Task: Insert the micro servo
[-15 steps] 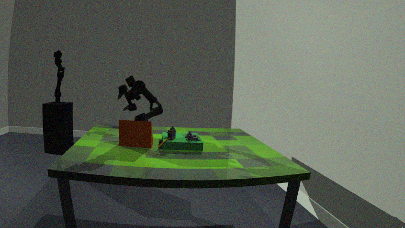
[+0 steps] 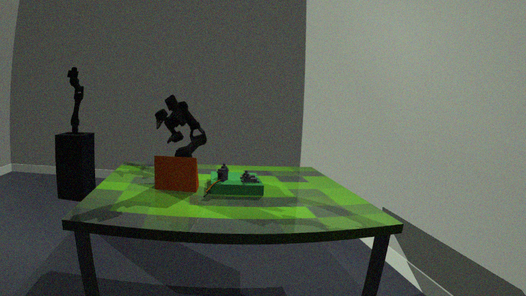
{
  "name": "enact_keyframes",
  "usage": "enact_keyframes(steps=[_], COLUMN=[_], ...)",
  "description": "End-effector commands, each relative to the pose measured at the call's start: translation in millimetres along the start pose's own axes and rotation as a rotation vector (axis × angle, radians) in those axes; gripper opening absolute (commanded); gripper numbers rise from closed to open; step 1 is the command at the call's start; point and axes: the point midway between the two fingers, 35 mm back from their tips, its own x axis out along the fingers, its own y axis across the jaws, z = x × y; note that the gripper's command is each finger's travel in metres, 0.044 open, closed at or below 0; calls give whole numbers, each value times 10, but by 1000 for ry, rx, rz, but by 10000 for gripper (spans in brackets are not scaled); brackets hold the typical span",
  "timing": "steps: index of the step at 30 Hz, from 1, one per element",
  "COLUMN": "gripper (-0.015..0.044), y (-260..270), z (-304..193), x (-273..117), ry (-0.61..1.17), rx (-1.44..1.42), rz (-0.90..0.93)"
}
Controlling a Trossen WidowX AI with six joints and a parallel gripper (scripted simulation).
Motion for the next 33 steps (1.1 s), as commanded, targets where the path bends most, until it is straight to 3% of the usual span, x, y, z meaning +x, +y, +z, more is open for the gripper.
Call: enact_keyframes(steps=[1,16,33], gripper=[440,440,440], y=[14,276,797], z=[205,875,1474], x=[11,72,68], ry=[-46,-87,86], rx=[58,287,518], rz=[52,307,560])
